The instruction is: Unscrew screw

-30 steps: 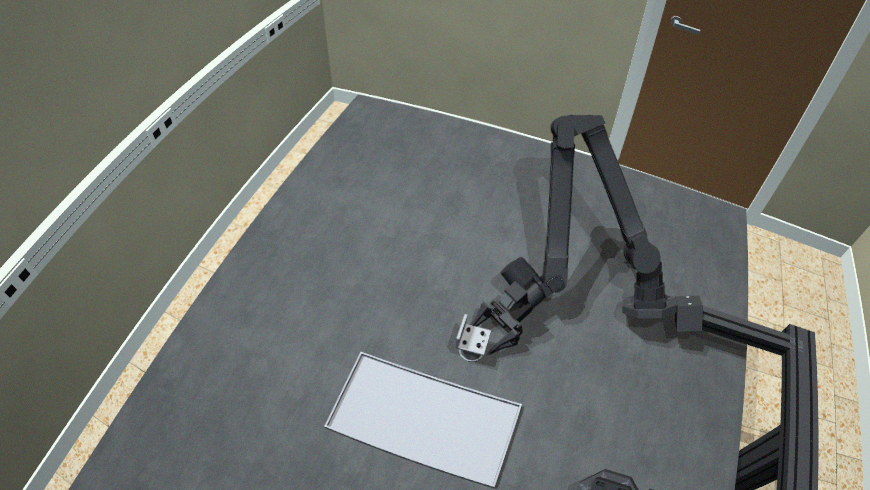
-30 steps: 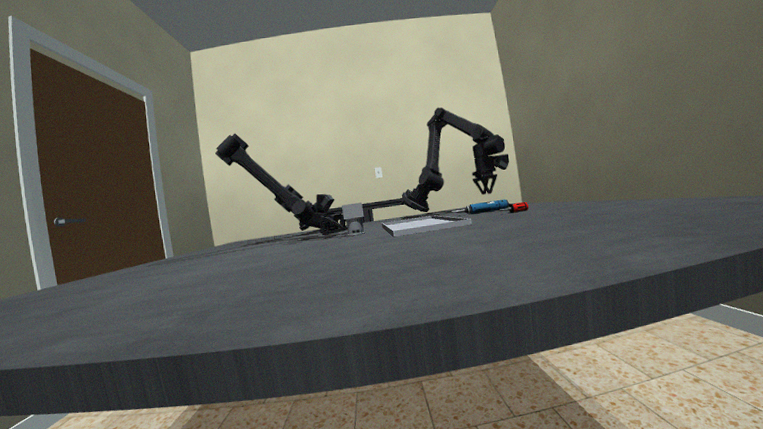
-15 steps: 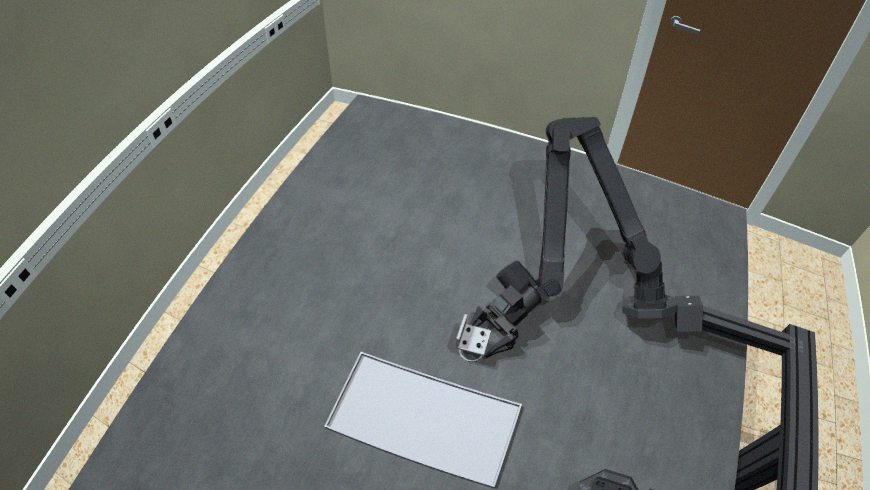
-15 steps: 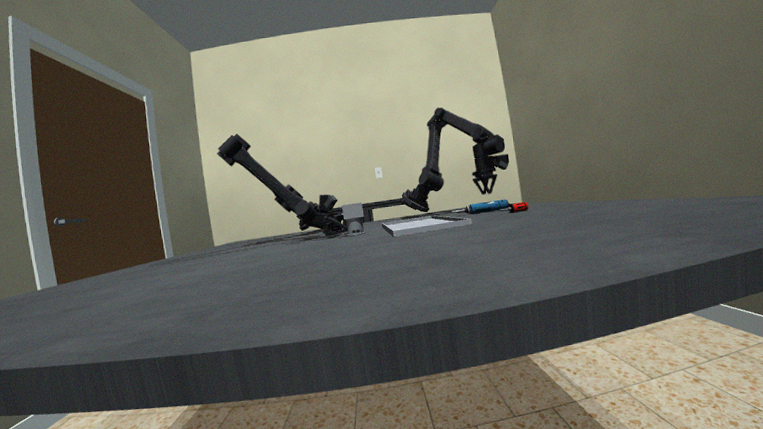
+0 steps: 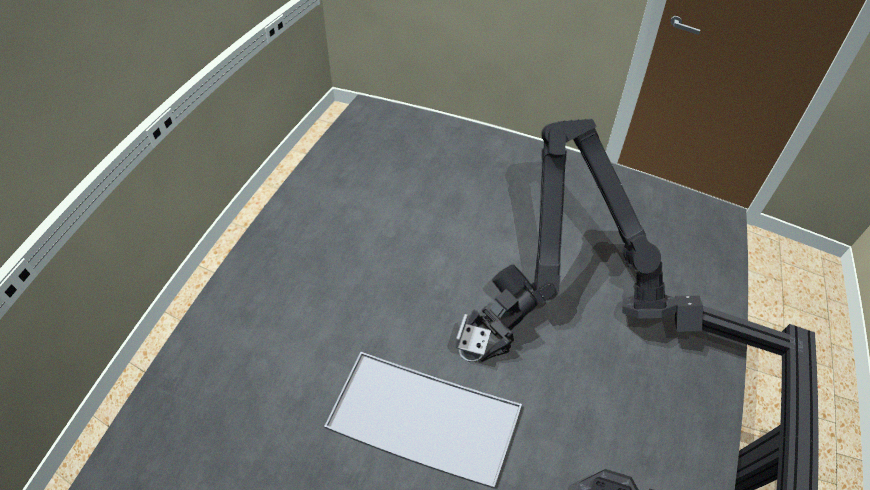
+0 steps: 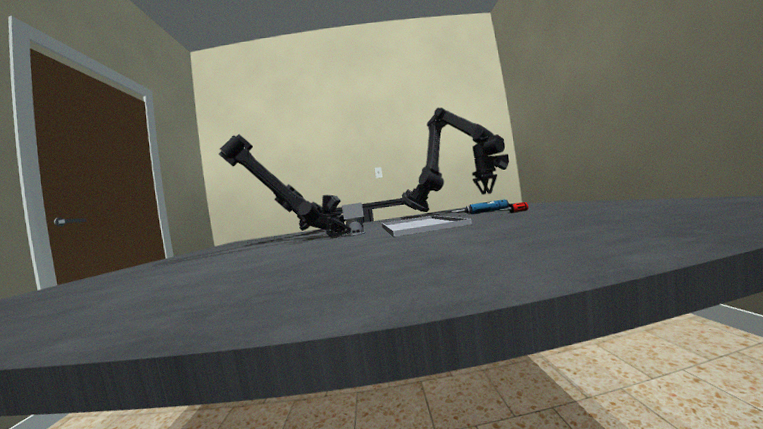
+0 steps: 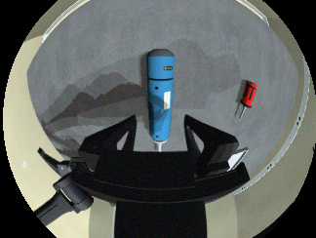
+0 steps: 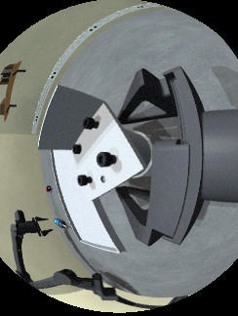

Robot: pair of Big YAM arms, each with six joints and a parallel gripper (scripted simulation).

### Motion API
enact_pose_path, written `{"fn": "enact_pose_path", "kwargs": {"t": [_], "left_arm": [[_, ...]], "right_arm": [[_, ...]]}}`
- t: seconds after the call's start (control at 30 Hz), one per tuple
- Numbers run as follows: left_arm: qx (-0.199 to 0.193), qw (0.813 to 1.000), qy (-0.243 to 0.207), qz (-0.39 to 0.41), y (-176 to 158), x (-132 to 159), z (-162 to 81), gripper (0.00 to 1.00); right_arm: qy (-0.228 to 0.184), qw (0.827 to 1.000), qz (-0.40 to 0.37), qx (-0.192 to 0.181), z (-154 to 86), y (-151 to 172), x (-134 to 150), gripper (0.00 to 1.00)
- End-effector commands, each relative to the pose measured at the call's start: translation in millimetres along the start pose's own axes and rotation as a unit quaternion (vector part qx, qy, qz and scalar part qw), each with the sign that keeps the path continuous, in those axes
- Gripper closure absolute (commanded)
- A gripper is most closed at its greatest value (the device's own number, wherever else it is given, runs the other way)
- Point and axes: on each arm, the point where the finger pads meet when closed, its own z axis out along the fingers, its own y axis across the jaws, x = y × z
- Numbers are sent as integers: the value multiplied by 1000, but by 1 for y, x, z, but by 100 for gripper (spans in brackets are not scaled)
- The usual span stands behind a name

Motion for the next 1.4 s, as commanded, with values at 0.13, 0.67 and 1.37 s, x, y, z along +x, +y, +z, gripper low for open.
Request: {"fn": "enact_pose_path", "kwargs": {"t": [0.13, 0.67, 1.37], "left_arm": [[-15, 1000, 8, 0, 6, 5, 6, 35], [-15, 1000, 8, 0, 6, 5, 6, 35], [-15, 1000, 8, 0, 6, 5, 6, 35]], "right_arm": [[-5, 1000, -2, 5, 1, -3, -5, 26], [-5, 1000, -2, 5, 1, -3, -5, 37], [-5, 1000, -2, 5, 1, -3, -5, 39]]}}
